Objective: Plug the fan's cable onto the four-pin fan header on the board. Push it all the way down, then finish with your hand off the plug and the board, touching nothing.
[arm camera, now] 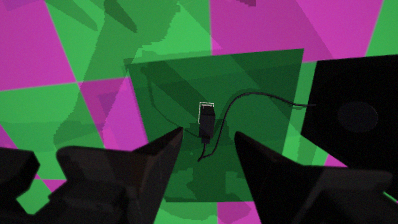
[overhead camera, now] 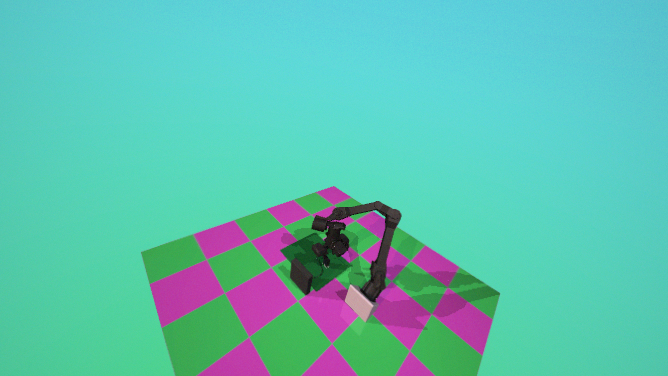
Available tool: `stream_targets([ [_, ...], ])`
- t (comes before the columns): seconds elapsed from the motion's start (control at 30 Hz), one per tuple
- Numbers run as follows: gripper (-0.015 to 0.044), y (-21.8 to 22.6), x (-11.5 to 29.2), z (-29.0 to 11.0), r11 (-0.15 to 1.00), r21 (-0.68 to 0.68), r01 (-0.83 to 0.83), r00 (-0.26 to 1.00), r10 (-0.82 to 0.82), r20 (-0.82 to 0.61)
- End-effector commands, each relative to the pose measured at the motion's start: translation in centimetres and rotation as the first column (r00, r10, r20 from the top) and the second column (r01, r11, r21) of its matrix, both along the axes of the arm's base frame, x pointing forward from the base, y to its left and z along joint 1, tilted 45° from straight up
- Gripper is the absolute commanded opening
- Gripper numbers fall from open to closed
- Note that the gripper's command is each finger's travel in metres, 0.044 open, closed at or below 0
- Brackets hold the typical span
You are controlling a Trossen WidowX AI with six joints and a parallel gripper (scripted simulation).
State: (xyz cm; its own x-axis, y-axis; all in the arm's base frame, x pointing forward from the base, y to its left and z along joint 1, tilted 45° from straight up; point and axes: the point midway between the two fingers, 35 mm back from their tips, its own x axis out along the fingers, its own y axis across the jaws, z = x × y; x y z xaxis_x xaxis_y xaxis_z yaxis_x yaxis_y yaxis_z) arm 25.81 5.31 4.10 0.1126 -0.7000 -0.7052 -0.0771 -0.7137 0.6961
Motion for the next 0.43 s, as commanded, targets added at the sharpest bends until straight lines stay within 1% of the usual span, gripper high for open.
stream_targets([
  [0.0,0.0260,0.2,-0.1,0.4,1.000,0.003,0.010,1.000,-0.010,0.001],
  [0.07,0.0260,0.4,-1.2,0.4,1.000,0.006,0.009,1.000,-0.009,0.000],
  [0.17,0.0260,0.5,-5.6,0.3,1.000,0.012,0.007,1.000,-0.007,-0.005],
  [0.3,0.0260,-0.8,-11.2,0.1,1.000,0.005,0.009,1.000,-0.009,-0.008],
  [0.4,0.0260,-1.1,-12.1,0.0,1.000,0.003,0.010,1.000,-0.010,-0.007],
])
